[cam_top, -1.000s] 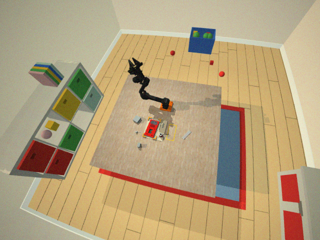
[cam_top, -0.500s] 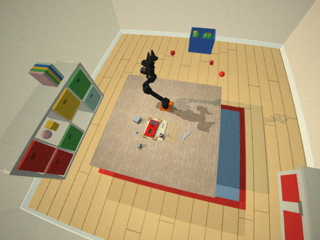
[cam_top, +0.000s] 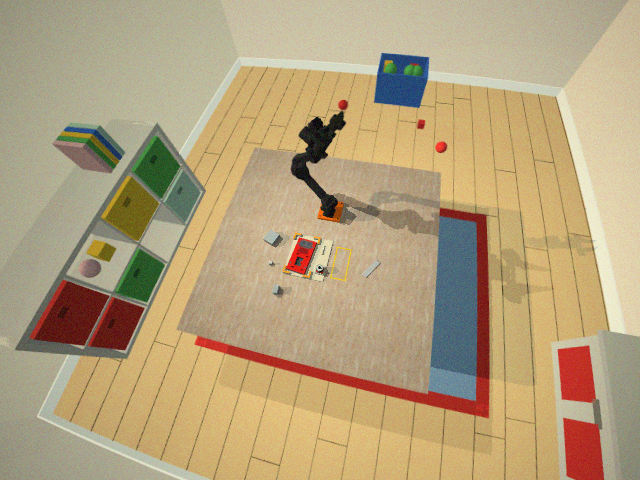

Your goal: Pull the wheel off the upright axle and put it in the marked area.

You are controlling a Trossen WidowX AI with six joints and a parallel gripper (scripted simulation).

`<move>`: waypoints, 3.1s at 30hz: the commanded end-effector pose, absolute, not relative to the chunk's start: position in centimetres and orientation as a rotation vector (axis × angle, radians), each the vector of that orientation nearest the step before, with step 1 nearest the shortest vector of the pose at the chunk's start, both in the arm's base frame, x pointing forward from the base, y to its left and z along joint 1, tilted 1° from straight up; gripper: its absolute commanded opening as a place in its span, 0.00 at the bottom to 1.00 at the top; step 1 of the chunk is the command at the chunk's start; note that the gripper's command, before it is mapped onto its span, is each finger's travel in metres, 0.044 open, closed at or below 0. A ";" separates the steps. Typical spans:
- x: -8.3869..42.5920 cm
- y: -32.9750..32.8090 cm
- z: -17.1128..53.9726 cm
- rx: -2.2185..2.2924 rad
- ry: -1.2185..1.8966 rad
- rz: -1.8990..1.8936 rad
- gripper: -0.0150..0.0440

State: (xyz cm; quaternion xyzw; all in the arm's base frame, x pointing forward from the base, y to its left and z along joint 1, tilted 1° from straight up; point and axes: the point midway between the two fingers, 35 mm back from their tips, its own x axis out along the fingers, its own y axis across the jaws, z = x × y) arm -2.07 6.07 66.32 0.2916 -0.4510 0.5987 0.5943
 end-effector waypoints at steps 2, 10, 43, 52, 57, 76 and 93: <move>0.1 9.9 65.7 0.594 -0.933 1.351 0.76; 6.3 17.8 62.6 0.416 -0.659 1.251 0.76; 32.6 23.4 37.5 0.006 0.394 0.669 0.76; 36.6 19.2 28.2 -0.052 0.763 0.470 0.76; 37.6 15.8 22.9 -0.086 0.994 0.347 0.76; 36.1 8.2 13.6 -0.127 1.533 0.095 0.76; 36.2 8.1 6.4 -0.127 1.533 0.095 0.76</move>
